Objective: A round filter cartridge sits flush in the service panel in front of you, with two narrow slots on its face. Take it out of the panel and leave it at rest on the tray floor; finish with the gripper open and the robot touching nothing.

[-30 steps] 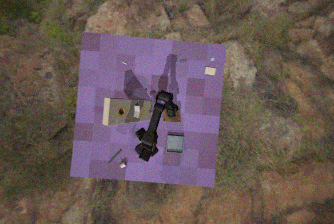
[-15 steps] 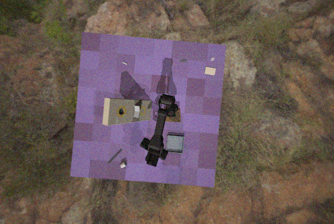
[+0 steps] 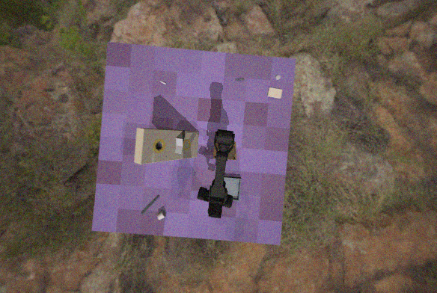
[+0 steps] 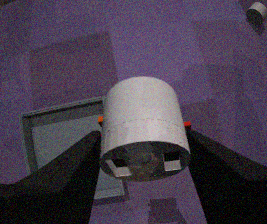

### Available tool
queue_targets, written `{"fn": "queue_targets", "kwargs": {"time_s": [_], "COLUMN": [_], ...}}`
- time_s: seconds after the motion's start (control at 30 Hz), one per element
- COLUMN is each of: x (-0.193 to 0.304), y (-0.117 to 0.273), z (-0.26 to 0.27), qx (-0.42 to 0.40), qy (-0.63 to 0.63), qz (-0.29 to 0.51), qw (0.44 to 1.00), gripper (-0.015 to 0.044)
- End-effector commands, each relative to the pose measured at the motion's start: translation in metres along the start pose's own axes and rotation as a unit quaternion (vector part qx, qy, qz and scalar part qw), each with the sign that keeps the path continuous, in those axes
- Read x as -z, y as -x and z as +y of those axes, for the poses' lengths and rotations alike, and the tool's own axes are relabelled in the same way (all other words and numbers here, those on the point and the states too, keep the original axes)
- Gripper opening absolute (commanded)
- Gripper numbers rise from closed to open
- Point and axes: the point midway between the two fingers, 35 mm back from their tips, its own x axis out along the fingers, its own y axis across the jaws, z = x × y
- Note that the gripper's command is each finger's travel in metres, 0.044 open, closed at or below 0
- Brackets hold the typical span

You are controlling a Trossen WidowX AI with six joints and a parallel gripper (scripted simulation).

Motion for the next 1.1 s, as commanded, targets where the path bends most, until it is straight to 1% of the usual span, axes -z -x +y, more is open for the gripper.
{"fn": "queue_targets", "kwargs": {"time_s": [0.0,0.37,0.63,1.07], "x": [0.019,0.072,0.075,0.106], "y": [-0.024,-0.064,-0.068,-0.120], "z": [0.035,0.094,0.094,0.095], "qx": [-0.033,-0.103,-0.104,-0.104], "qy": [0.057,0.173,0.175,0.175], "qz": [0.002,0.010,0.011,0.011], "qw": [0.998,0.980,0.979,0.979], "gripper": [0.0000,0.0000,0.0000,0.0000]}}
